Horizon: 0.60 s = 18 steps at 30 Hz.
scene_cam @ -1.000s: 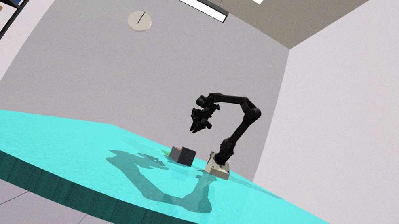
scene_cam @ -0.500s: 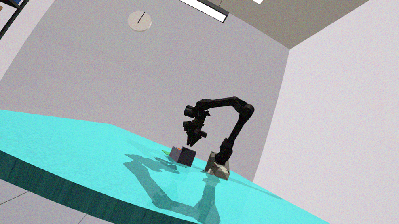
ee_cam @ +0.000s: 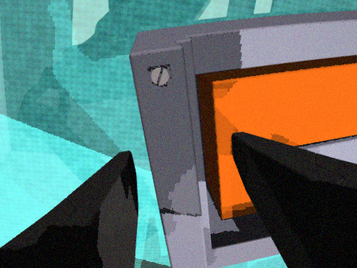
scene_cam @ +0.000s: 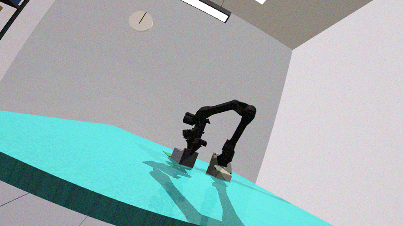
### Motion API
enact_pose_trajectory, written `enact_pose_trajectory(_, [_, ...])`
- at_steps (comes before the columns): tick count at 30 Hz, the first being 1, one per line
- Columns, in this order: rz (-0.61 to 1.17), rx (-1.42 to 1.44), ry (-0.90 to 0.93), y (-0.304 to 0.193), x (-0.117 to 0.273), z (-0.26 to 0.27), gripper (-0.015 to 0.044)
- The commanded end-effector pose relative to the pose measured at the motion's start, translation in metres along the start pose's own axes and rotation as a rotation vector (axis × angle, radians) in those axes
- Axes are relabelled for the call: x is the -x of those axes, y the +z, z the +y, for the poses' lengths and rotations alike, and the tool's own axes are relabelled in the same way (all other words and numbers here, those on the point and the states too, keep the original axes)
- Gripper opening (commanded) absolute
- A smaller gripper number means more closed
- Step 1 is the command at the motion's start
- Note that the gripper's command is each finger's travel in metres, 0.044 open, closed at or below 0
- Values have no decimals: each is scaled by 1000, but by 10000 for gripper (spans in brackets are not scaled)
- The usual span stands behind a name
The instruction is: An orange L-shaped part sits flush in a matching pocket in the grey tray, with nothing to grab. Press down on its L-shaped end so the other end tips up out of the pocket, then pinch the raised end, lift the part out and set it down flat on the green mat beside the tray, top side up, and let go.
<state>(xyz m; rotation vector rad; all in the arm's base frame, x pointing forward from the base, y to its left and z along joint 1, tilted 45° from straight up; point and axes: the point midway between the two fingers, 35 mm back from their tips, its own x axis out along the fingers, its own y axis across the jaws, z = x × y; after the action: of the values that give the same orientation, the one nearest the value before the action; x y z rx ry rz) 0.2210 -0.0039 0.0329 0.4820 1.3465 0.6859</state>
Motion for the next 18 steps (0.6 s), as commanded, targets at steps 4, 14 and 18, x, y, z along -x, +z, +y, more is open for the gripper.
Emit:
enact_pose_trajectory(4, [-2,-7,5,0,-11,0,180])
enact_pose_trajectory(14, [-3,-6,7,0,-26,1,180])
enact_pose_trajectory(18, [-3,-6,7,-1,-29,1,180])
